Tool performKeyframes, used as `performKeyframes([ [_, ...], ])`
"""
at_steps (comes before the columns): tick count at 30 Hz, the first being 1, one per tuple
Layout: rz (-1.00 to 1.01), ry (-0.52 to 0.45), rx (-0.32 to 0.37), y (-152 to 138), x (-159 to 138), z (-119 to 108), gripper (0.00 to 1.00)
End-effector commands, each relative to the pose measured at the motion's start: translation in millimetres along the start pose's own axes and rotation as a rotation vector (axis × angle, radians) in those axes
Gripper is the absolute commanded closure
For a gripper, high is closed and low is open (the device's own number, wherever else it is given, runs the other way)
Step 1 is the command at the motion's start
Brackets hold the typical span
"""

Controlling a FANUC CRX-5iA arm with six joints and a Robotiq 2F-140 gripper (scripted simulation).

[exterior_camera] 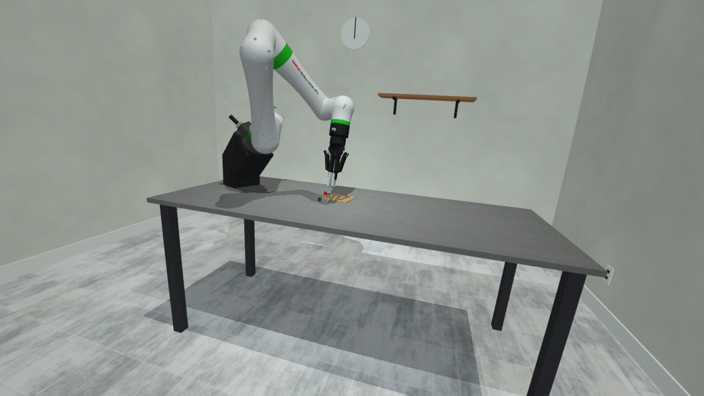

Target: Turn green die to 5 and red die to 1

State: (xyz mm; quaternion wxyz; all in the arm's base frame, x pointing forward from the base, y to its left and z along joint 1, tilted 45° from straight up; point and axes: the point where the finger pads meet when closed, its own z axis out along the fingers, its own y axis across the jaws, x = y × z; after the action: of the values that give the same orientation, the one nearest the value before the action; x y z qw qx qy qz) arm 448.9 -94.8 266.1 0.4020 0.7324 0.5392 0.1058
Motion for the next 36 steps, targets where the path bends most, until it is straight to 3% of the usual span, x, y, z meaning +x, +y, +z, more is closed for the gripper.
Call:
performKeyframes([
  [1,0.006,-0.174,0.005,-4,3,3,0.93],
  [5,0.005,-0.227,0.007,-4,4,3,0.93],
  [7,0.003,-0.326,0.01,-6,8,4,0.93],
  [20,-0.001,-0.648,0.018,-7,16,5,0.93],
  [23,-0.001,-0.648,0.018,-7,16,5,0.93],
  [27,-0.003,-0.808,0.02,-8,21,6,0.93],
  [36,-0.004,-0.857,0.02,-8,22,6,0.93],
])
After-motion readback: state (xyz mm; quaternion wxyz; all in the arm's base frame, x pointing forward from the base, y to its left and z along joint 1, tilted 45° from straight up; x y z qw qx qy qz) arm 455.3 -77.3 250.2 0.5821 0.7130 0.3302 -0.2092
